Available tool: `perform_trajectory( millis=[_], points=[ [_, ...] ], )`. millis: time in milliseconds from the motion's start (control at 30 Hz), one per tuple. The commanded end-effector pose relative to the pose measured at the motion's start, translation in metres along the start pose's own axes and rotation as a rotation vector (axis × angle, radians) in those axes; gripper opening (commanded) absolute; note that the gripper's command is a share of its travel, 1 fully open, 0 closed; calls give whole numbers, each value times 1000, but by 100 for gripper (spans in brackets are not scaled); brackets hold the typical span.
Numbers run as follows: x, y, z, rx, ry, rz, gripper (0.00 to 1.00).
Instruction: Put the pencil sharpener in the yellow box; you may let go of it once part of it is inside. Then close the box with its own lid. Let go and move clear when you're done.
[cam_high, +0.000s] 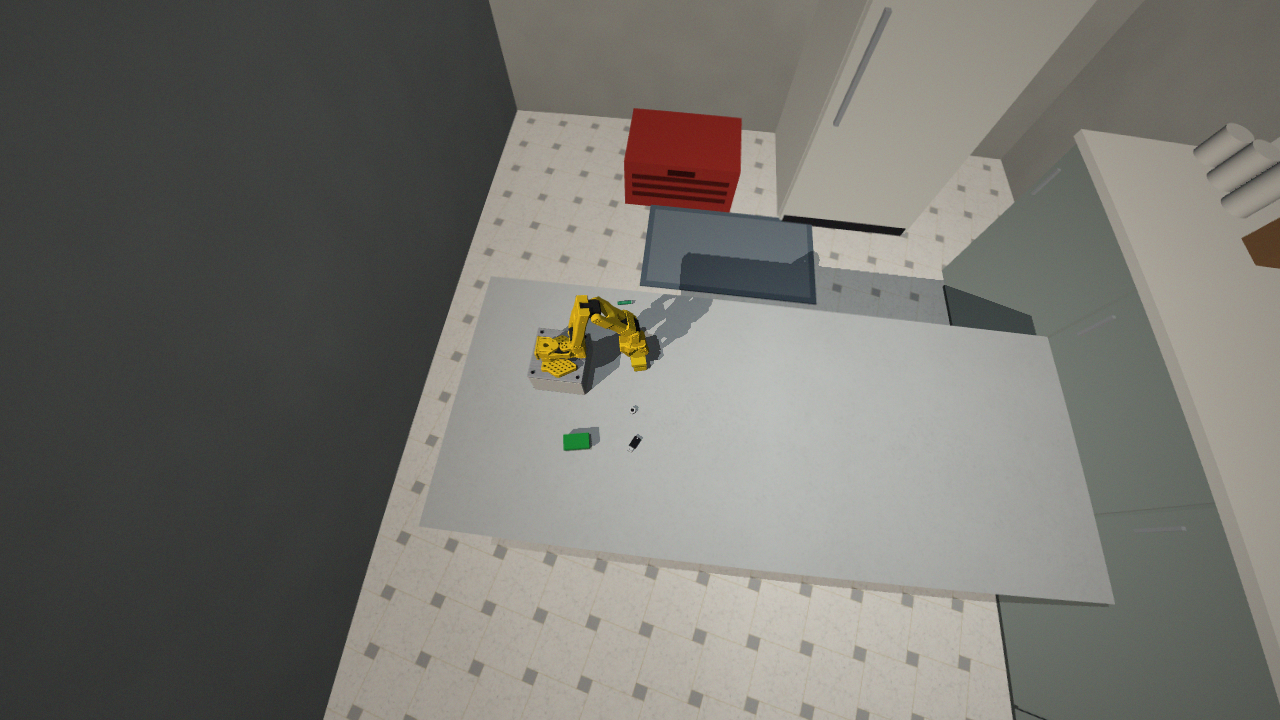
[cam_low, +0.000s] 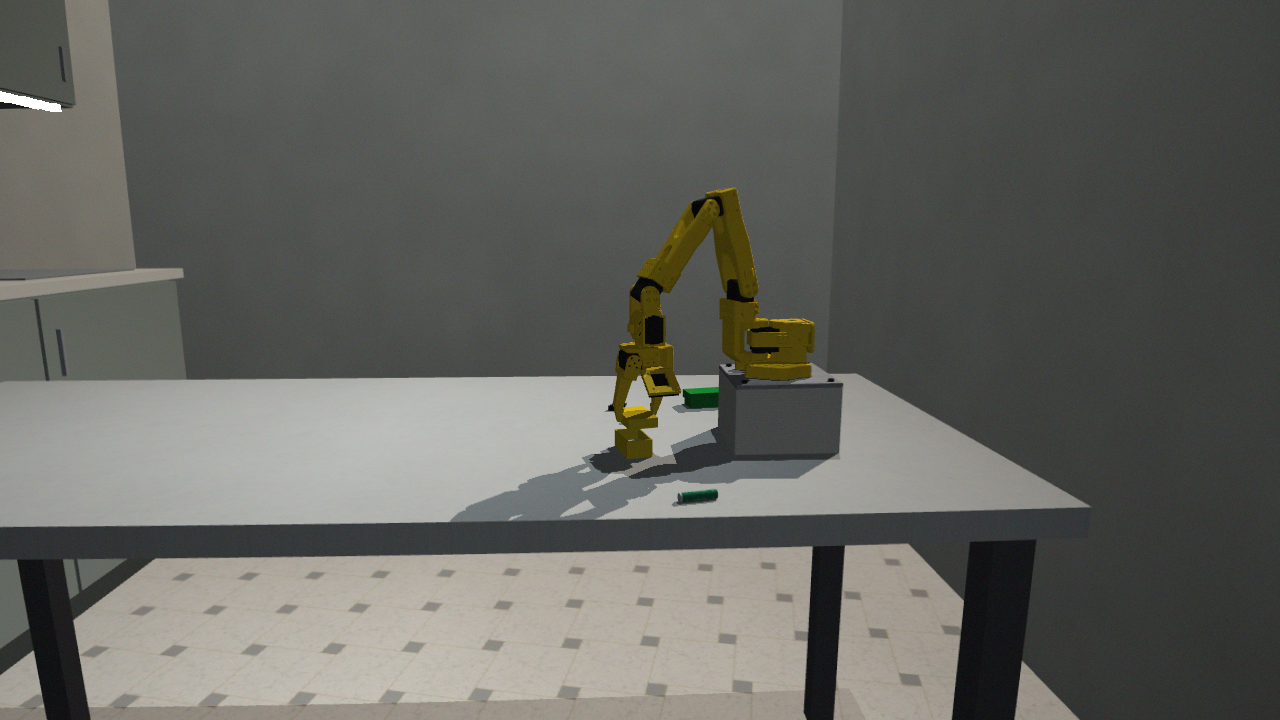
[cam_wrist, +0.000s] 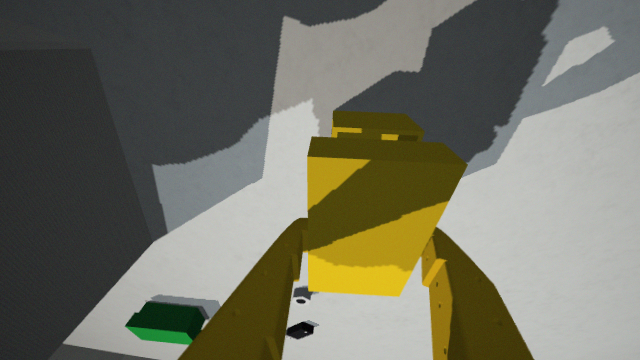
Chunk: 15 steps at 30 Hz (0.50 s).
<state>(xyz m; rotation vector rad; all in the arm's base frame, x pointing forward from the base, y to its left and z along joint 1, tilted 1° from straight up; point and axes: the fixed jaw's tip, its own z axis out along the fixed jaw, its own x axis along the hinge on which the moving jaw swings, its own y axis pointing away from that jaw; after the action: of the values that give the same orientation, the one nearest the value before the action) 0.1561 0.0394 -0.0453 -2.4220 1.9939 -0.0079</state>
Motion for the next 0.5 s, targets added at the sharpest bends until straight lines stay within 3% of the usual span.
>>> perform_trajectory(
  millis=[0,467],
  points=[
    [-1,1,1,-16,0,2,22],
    [-1,-1,1,-16,0,2,22]
  ],
)
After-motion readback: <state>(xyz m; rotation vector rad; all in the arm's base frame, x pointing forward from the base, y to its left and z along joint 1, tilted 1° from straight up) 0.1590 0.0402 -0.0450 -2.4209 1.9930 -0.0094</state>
